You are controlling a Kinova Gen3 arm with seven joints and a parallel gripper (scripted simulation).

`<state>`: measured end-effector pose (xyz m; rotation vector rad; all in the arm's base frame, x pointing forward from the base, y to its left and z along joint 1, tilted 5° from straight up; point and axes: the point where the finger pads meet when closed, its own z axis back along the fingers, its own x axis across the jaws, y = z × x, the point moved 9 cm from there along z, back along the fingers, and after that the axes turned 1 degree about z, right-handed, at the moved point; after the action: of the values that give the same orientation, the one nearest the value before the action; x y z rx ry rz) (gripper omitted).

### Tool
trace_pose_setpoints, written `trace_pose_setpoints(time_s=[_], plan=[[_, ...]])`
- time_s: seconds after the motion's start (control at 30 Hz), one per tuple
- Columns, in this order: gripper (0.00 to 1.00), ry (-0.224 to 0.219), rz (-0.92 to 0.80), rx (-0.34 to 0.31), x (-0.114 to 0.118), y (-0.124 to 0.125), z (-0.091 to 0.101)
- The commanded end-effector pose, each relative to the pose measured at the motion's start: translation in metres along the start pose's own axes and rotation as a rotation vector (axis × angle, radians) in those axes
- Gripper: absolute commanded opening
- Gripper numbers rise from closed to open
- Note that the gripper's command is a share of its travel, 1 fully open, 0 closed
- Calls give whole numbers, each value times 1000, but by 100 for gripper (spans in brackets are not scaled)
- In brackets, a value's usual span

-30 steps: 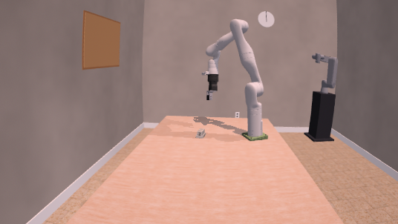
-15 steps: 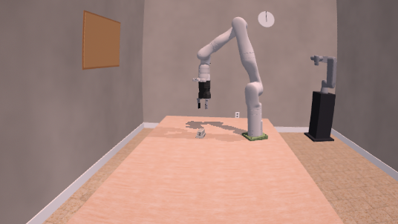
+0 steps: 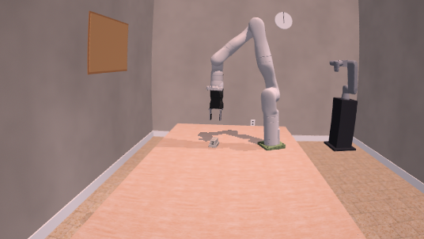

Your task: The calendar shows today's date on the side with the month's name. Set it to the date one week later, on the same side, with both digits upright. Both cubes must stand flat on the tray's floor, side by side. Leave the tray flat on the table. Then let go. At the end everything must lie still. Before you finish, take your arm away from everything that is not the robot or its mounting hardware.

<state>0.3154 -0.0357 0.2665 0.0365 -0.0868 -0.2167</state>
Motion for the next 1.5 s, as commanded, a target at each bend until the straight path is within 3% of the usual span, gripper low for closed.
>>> trace_pose_setpoints(time_s=[0.0,0.37,0.6,0.63,0.67,1.47], plan=[[100,-2,1,0,0,0,0],[100,-2,1,-1,0,0,0],[100,-1,2,1,1,1,-46],[100,-1,2,1,1,1,-47],[90,-1,2,1,1,1,-47],[90,-1,2,1,1,1,-47]])
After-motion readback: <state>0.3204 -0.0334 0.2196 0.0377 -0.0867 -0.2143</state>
